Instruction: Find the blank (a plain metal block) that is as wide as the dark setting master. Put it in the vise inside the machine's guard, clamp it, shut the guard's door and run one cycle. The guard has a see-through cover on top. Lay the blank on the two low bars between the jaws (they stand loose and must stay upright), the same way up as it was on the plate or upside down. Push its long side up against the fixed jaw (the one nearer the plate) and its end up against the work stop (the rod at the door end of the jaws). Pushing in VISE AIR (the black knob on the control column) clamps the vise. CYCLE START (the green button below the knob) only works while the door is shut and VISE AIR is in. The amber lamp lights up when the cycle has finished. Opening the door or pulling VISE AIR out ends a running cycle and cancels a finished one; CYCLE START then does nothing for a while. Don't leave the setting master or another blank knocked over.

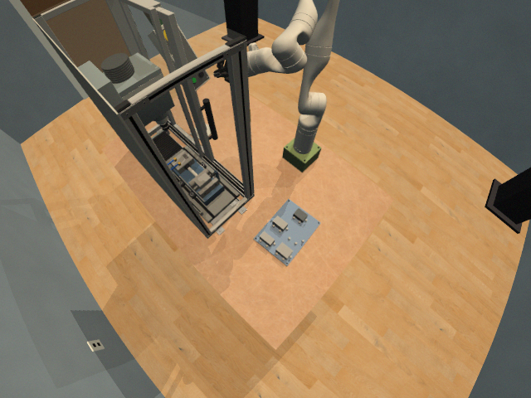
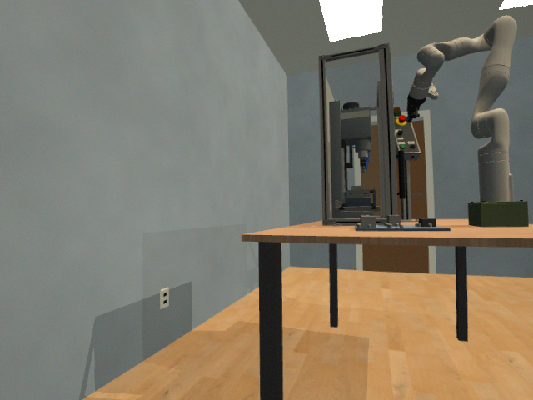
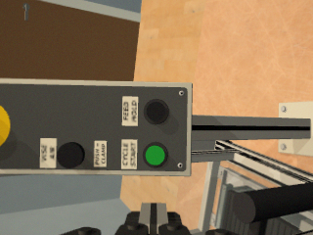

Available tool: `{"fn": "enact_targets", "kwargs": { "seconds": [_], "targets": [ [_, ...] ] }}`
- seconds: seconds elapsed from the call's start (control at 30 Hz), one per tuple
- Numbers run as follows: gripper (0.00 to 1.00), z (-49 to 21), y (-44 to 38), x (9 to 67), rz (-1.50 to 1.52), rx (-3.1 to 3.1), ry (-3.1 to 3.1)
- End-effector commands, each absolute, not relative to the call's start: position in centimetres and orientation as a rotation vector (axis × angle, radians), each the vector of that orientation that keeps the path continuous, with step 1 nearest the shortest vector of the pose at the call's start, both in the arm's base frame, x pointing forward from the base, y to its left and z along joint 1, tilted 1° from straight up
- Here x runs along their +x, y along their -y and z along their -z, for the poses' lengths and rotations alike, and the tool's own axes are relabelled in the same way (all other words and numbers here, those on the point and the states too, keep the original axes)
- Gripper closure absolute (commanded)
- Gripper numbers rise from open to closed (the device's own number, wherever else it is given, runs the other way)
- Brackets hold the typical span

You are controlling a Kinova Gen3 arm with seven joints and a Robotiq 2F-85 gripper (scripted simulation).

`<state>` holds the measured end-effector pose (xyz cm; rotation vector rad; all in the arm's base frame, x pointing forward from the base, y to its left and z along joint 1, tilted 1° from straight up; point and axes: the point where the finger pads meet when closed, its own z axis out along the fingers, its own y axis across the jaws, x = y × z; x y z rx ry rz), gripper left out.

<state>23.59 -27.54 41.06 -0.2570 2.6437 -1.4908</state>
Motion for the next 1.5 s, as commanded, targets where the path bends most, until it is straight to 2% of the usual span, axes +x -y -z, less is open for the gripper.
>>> {"fn": "enact_targets", "kwargs": {
  "seconds": [0.0,0.27,0.43,0.83,1.0,1.47],
  "targets": [
    [0.90,-41.6,28.0,23.3,1.502,-0.250,-2.636],
    [0.90,-41.6,28.0,23.3,1.502,-0.250,-2.636],
    [0.90,-45.7,30.2,23.0,1.502,-0.250,-2.636],
    [0.90,-45.7,30.2,23.0,1.502,-0.250,-2.636],
    [0.90,-49.0,32.1,22.8,1.502,-0.250,-2.636],
    [0.90,-48.9,31.9,23.0,1.500,-0.255,-2.634]
  ]
}}
